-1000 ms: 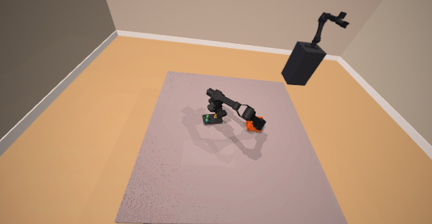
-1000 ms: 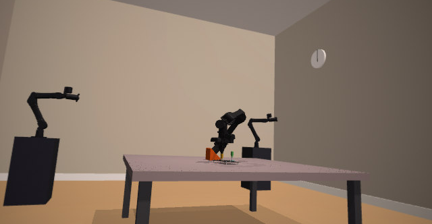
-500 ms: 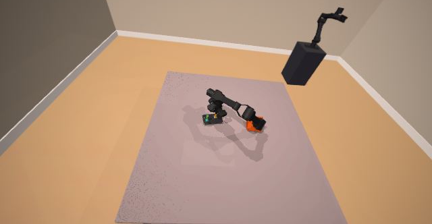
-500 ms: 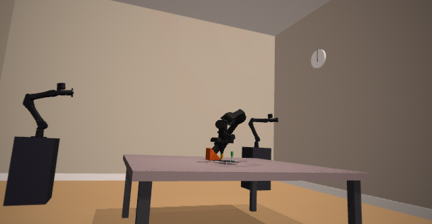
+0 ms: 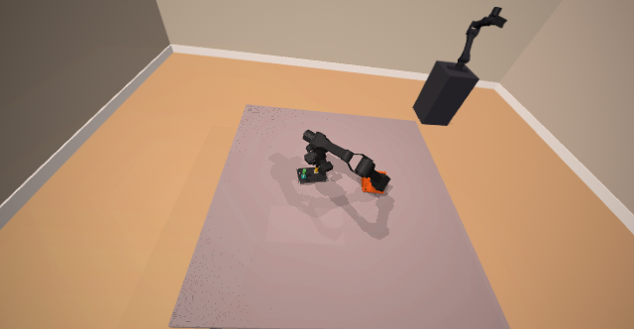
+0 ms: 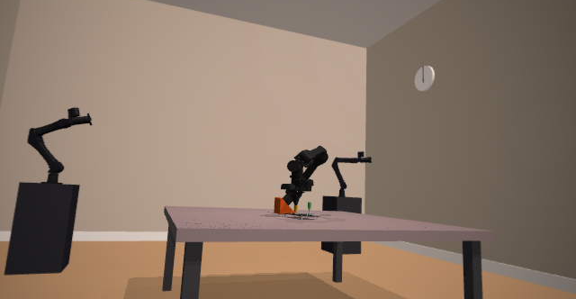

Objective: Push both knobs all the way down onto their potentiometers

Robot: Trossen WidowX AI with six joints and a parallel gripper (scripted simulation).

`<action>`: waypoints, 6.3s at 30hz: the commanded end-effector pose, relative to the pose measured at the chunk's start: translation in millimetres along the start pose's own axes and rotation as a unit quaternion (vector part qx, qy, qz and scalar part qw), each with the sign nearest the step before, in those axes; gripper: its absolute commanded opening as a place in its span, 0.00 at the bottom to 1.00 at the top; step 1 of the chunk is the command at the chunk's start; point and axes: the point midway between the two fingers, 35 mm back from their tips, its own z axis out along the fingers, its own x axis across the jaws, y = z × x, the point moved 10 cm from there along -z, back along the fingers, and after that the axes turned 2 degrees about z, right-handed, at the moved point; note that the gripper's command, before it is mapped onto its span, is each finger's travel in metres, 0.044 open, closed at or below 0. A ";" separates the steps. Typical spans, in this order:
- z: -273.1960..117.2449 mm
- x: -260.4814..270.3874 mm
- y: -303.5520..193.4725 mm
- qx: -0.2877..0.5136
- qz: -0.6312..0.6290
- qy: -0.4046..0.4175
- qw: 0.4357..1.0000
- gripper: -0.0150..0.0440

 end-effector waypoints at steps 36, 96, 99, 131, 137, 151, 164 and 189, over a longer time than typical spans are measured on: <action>-15.6 -0.9 3.5 0.003 -0.006 0.005 1.000 0.25; -25.9 3.6 84.6 0.001 -0.007 0.006 1.000 0.25; -25.1 3.6 84.6 0.001 -0.007 0.006 1.000 0.25; -19.0 3.7 84.6 0.001 -0.007 0.006 1.000 0.25; -16.1 3.7 84.5 0.001 -0.007 0.006 1.000 0.25; -9.8 3.8 84.5 0.001 -0.007 0.006 1.000 0.25; -3.8 3.9 84.5 0.001 -0.007 0.006 1.000 0.25; 4.0 4.0 84.5 0.001 -0.007 0.006 1.000 0.25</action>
